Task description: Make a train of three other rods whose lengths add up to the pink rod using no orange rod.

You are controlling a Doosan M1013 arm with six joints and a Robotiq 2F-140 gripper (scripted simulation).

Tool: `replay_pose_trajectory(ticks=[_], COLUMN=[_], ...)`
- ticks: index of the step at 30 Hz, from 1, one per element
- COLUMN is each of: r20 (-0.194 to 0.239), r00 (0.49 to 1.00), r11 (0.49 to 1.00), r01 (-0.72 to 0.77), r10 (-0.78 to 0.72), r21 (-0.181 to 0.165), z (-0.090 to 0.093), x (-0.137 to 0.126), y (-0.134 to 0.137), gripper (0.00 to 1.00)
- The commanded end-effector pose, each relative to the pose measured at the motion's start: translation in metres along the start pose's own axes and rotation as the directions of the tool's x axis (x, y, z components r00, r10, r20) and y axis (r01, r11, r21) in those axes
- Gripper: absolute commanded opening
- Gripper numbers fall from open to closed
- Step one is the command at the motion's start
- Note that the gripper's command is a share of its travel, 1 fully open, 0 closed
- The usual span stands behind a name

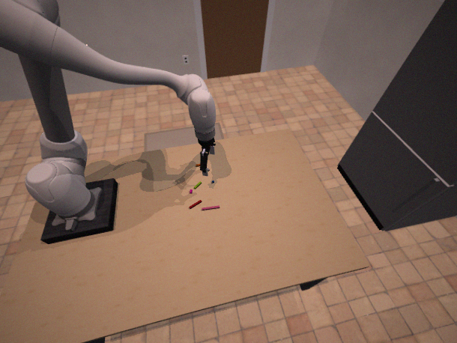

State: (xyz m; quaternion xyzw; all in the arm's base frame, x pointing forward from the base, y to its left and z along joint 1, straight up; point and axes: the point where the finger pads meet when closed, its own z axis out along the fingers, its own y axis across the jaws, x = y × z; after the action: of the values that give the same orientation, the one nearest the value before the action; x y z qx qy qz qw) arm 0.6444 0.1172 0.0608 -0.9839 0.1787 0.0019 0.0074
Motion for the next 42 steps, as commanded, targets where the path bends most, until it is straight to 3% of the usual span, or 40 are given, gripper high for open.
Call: replay_pose_trajectory(ticks=[1,9,14,15,42], r20=[-0.008,-0.012,-0.012,-0.012,-0.012], r00=[0.986,0.893,0.881,0.881,0.881], r11=[0.986,0.893,0.881,0.881,0.881], r01=[-0.166,-0.451,-0.472,-0.472,-0.472], r10=[0.166,0.451,0.472,0.472,0.472], r21=[-0.012,-0.009,-0.009,-0.009,-0.009], z=[0.004,0.011,0.011,0.011,0.011], x=[-0.009,-0.027,-0.028,-0.028,-0.028], y=[-0.013,-0.036,-0.038,-0.038,-0.038], gripper=[1.0,1.0,1.0,0.15,0.15])
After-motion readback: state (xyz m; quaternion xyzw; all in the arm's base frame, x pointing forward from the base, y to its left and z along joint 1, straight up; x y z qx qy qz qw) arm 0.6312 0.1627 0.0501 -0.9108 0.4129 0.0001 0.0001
